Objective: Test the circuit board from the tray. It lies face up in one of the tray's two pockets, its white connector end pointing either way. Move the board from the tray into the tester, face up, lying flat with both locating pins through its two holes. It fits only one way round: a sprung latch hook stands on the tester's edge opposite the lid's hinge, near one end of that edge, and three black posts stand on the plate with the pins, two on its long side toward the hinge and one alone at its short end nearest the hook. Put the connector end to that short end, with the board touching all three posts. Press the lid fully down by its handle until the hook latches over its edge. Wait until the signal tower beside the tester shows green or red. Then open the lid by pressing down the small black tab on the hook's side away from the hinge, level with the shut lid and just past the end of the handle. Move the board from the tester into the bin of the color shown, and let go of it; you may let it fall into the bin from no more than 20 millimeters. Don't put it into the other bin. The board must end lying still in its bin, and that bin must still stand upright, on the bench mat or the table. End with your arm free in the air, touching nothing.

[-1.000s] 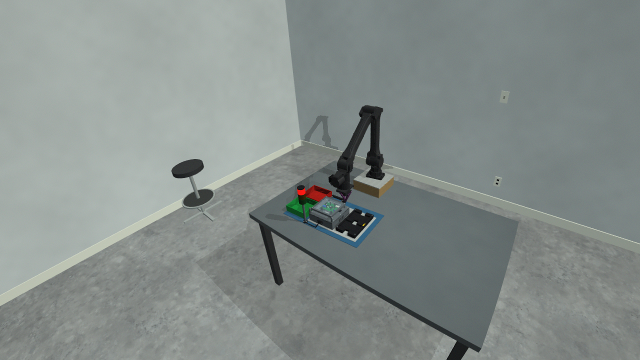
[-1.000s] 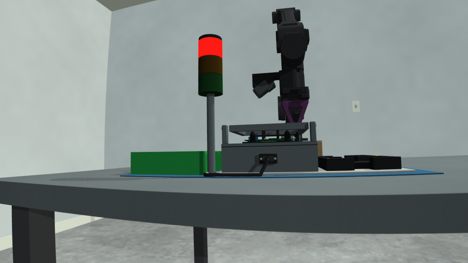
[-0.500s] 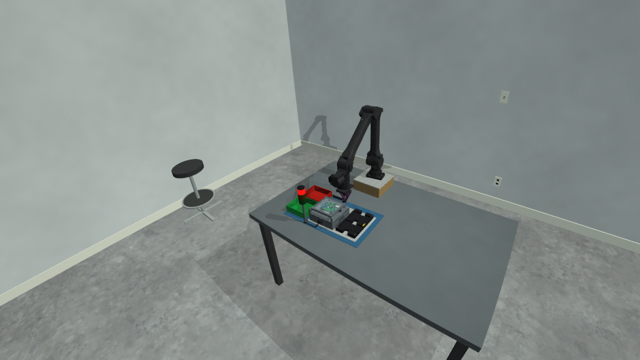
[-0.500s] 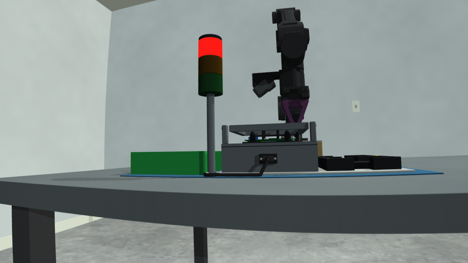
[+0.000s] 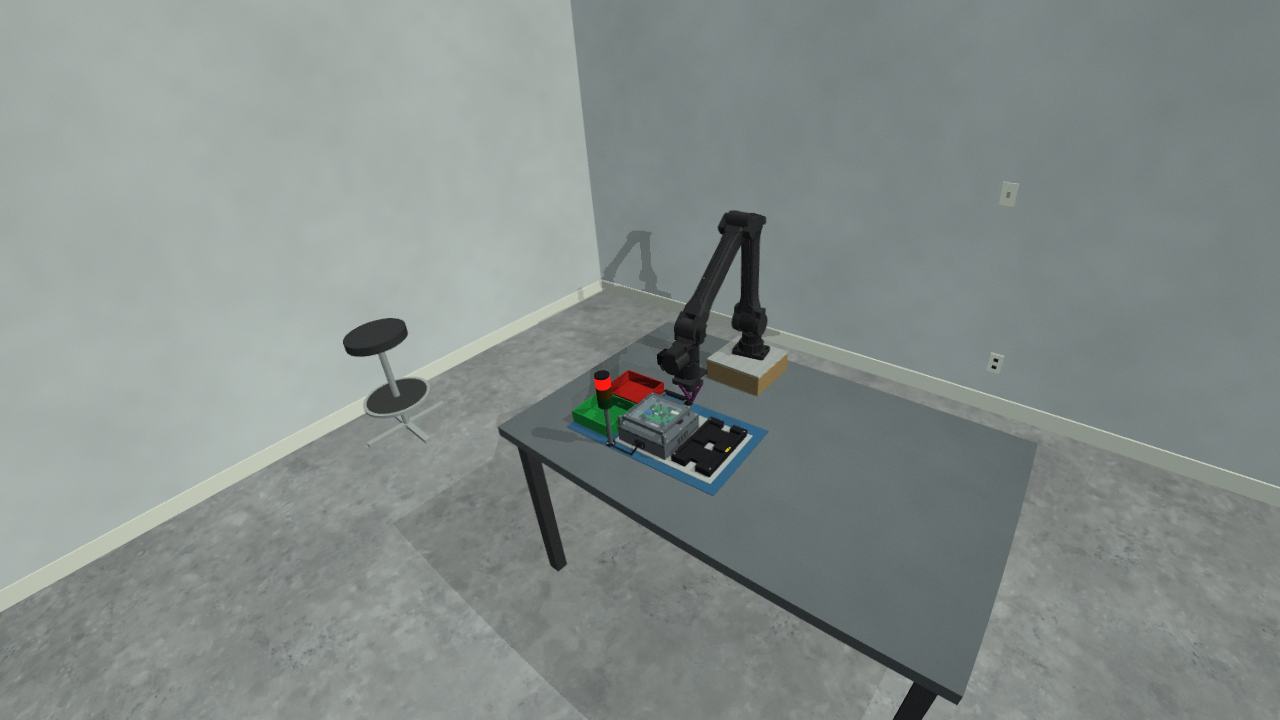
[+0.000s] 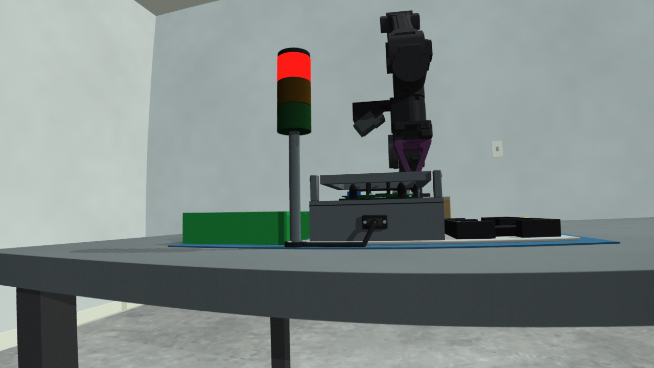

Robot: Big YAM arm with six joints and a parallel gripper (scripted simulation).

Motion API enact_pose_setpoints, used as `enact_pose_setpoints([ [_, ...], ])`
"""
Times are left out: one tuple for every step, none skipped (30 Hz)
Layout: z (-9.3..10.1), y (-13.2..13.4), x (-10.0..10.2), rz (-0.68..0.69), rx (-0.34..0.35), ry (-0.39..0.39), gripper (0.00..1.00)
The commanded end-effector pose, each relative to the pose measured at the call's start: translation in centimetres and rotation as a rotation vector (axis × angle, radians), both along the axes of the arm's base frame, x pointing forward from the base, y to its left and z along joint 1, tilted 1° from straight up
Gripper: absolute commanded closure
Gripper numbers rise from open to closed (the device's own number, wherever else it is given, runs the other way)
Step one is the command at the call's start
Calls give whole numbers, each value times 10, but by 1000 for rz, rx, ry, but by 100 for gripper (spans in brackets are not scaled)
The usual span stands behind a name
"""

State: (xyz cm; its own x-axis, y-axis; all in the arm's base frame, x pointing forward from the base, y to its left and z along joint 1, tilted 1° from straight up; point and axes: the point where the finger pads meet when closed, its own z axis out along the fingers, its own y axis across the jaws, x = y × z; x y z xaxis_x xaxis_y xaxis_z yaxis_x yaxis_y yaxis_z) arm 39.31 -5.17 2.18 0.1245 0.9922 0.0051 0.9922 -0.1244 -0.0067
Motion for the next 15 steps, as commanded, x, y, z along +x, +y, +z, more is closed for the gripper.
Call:
enact_pose_setpoints([
  [8,4,17,5,-5,-18,100],
  [8,4,17,5,-5,-18,100],
  [8,4,17,5,-5,-18,100],
  [8,4,17,5,-5,-18,100],
  [8,4,17,5,-5,-18,100],
  [8,4,17,5,-5,-18,100],
  [7,4,17,5,-5,-18,100],
  [7,4,17,5,-5,-18,100],
  [5,4,16,5,-6,-19,100],
  [4,4,16,5,-6,-20,100],
  [3,4,15,5,-6,-21,100],
  [3,4,15,5,-6,-21,100],
  [3,4,15,5,-6,-21,100],
  [3,4,15,5,-6,-21,100],
  [3,4,15,5,-6,-21,100],
])
